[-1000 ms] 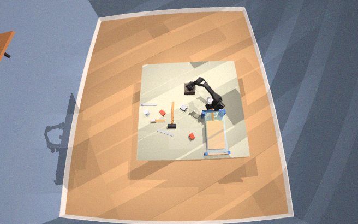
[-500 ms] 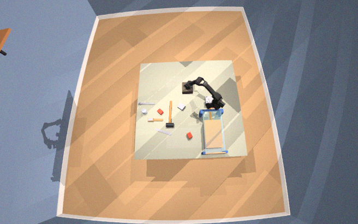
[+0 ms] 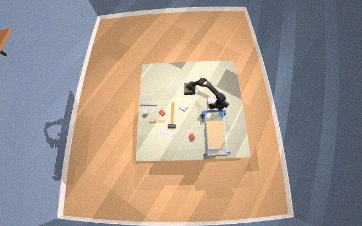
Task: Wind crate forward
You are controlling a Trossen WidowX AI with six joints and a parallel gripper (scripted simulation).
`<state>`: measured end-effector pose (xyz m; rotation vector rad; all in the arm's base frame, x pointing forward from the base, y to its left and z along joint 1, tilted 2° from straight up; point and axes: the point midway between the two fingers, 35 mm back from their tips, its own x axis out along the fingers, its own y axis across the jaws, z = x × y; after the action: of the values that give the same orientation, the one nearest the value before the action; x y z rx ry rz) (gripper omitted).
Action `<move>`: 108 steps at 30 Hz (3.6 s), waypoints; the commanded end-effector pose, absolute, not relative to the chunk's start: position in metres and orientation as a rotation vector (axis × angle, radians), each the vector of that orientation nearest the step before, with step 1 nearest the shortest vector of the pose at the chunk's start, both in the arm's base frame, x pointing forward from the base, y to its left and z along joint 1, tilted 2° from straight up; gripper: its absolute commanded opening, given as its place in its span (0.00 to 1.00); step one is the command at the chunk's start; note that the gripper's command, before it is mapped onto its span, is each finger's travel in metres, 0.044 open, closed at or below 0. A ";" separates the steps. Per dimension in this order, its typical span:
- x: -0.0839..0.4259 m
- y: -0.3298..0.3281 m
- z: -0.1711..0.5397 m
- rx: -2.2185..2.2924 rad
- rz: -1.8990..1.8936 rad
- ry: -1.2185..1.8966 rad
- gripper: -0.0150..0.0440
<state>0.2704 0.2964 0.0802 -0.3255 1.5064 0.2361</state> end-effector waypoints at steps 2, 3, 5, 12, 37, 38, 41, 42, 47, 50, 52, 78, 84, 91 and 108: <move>0.255 0.320 0.079 -0.319 0.292 1.517 0.25; 0.254 0.321 0.078 -0.319 0.292 1.517 0.25; 0.252 0.323 0.078 -0.319 0.292 1.517 0.25; 0.246 0.330 0.078 -0.318 0.293 1.518 0.25; 0.220 0.348 0.077 -0.317 0.295 1.519 0.25; 0.219 0.349 0.077 -0.317 0.295 1.519 0.25; 0.215 0.351 0.077 -0.317 0.295 1.520 0.25; 0.214 0.351 0.077 -0.317 0.295 1.520 0.25; 0.207 0.354 0.077 -0.317 0.295 1.520 0.25; 0.204 0.355 0.077 -0.317 0.295 1.521 0.25; 0.201 0.356 0.076 -0.317 0.295 1.521 0.25; 0.167 0.359 0.075 -0.316 0.296 1.523 0.25; 0.159 0.358 0.075 -0.316 0.296 1.524 0.25; 0.150 0.356 0.075 -0.316 0.296 1.525 0.25; 0.129 0.348 0.074 -0.316 0.296 1.526 0.25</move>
<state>0.1437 0.3539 0.0771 -0.2960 1.4898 0.2969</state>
